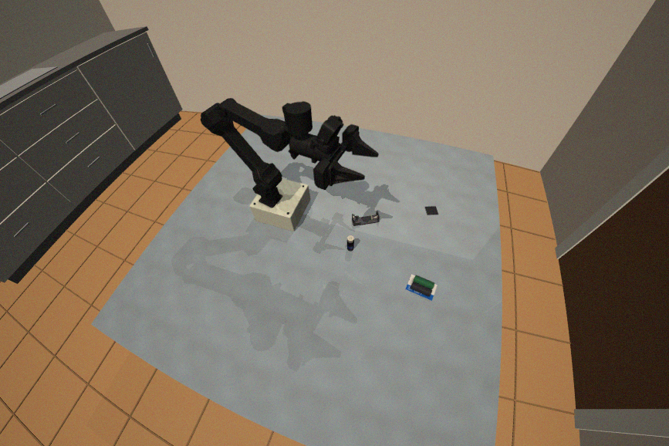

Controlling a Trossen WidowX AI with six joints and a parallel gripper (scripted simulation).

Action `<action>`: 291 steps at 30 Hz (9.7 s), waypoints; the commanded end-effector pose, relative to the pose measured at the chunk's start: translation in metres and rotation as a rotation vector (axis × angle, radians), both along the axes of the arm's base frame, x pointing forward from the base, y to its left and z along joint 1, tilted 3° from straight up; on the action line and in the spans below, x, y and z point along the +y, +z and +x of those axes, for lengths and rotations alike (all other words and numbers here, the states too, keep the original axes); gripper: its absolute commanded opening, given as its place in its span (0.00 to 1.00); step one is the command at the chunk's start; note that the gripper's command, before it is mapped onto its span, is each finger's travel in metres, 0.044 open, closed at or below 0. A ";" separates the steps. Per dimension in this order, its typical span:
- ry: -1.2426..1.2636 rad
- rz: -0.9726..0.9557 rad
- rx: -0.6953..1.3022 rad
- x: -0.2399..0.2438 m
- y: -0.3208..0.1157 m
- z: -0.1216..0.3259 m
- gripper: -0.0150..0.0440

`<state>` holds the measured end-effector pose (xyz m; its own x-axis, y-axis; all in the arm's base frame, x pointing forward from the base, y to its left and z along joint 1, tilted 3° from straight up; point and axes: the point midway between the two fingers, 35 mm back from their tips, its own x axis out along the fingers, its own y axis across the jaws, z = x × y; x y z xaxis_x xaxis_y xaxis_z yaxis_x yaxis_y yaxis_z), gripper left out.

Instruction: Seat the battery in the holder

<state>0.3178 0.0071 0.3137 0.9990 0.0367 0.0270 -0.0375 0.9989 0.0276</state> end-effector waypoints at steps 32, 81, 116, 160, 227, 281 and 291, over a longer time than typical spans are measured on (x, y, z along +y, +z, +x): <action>-0.157 0.135 1.524 0.031 -0.240 0.018 0.25; -0.160 0.131 1.525 -0.031 -0.305 0.008 0.25; -0.804 0.843 1.388 -0.047 -0.264 0.004 0.65; -1.273 1.370 1.136 -0.055 -0.325 0.006 0.65; -1.760 1.918 0.711 0.122 -0.263 0.002 0.38; -2.102 1.480 0.569 0.121 -0.313 0.006 0.38; -2.142 1.419 0.550 0.122 -0.316 0.008 0.38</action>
